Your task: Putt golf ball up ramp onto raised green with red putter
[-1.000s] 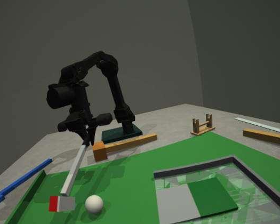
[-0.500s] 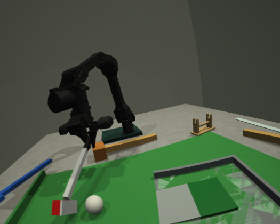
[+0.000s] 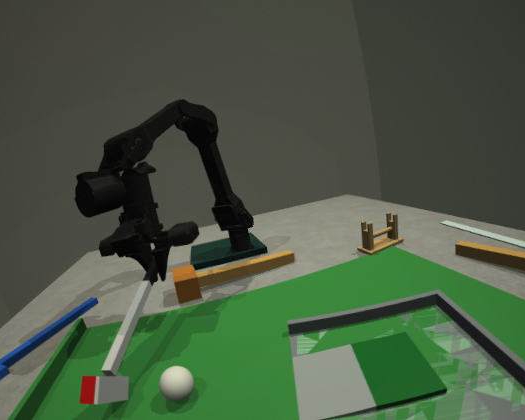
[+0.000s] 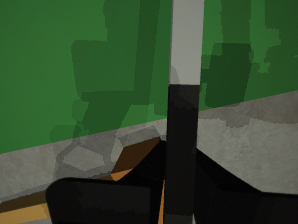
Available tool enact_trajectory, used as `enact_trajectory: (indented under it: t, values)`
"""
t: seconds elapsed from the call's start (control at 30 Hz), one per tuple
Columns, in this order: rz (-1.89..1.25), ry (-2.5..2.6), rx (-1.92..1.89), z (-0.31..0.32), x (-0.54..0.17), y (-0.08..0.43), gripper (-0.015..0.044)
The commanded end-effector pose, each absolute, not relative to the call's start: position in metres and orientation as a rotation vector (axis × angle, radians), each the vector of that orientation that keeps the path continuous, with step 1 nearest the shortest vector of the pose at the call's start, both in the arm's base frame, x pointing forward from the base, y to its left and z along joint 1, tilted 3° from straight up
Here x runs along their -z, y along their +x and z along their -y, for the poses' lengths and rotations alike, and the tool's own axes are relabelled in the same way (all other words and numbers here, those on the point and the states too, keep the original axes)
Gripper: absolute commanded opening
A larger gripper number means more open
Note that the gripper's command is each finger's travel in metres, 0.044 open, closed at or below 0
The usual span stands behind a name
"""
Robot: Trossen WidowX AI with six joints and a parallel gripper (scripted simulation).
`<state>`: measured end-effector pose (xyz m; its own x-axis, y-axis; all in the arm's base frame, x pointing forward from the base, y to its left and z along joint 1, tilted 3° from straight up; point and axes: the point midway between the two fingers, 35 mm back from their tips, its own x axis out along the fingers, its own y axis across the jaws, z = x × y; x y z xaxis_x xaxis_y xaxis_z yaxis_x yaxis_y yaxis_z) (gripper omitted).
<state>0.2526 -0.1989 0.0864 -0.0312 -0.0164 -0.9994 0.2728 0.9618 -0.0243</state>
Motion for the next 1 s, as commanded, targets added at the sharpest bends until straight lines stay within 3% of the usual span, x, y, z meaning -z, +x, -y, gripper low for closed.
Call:
enact_trajectory:
  t: [0.0, 0.2, 0.53, 0.97]
  values:
    - [-1.584, 0.195, 0.237, 0.203, -0.088, 0.254, 0.0]
    - [-1.588, 0.201, 0.233, 0.192, -0.086, 0.257, 0.0]
    - [-1.582, 0.205, 0.227, 0.071, -0.085, 0.291, 0.0]
    - [-1.582, 0.205, 0.227, 0.069, -0.118, 0.294, 0.0]
